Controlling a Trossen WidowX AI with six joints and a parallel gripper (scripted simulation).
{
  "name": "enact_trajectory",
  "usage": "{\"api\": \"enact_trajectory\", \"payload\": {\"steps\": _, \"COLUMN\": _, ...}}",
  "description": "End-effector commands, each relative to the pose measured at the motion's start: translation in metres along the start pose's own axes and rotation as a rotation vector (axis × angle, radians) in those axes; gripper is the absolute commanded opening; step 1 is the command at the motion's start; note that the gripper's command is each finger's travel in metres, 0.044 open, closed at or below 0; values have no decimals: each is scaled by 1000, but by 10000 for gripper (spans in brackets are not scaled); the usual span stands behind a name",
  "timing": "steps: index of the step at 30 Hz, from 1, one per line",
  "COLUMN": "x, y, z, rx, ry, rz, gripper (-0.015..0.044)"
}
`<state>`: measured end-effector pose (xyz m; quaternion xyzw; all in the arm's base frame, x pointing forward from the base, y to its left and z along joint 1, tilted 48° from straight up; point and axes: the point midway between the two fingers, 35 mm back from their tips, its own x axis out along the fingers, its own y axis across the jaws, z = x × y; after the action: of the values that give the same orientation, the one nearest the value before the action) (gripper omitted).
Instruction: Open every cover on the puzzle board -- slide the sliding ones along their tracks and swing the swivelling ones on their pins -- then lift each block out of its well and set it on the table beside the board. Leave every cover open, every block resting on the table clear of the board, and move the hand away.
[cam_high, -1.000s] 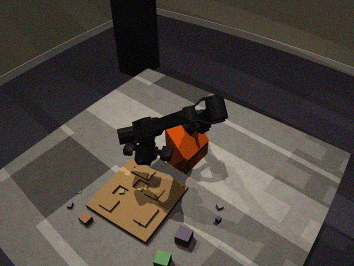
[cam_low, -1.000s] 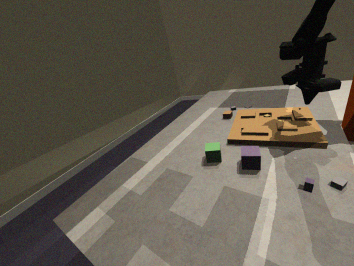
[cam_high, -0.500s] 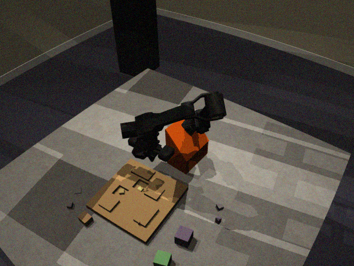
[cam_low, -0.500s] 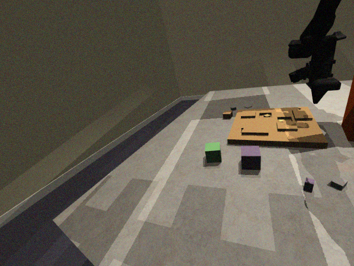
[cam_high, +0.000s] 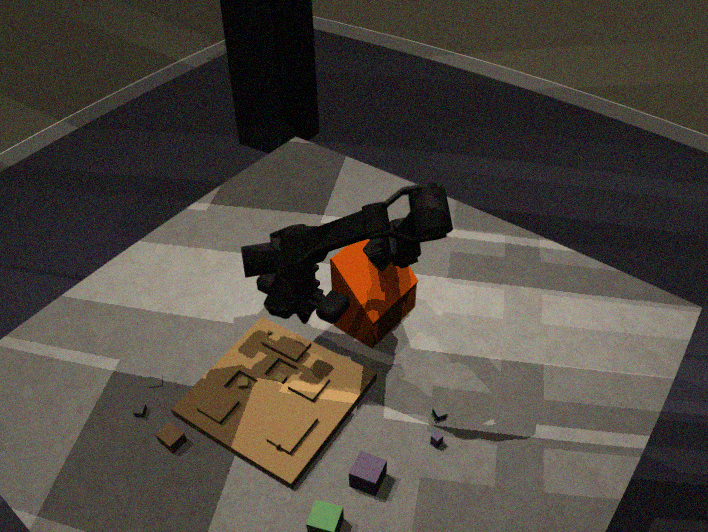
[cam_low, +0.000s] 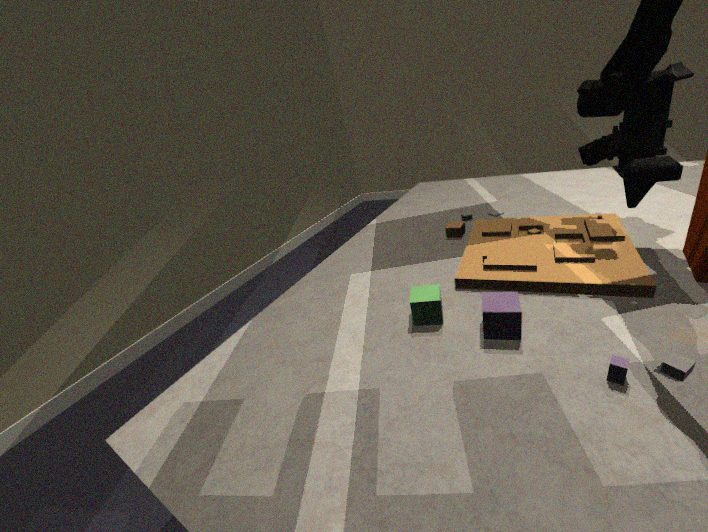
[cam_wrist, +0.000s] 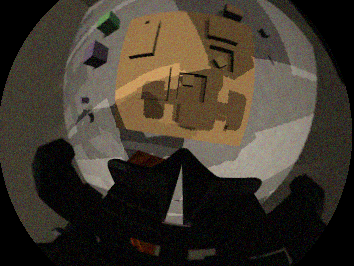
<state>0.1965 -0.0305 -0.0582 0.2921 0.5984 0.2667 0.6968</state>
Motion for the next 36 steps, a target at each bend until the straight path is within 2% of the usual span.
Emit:
{"api": "enact_trajectory", "payload": {"steps": 1, "x": 1, "y": 0, "z": -2, "rx": 6, "ry": 4, "rz": -1, "gripper": 0}}
{"api": "enact_trajectory", "payload": {"steps": 36, "x": 28, "y": -2, "z": -1, "rx": 7, "ry": 4, "rz": -4, "gripper": 0}}
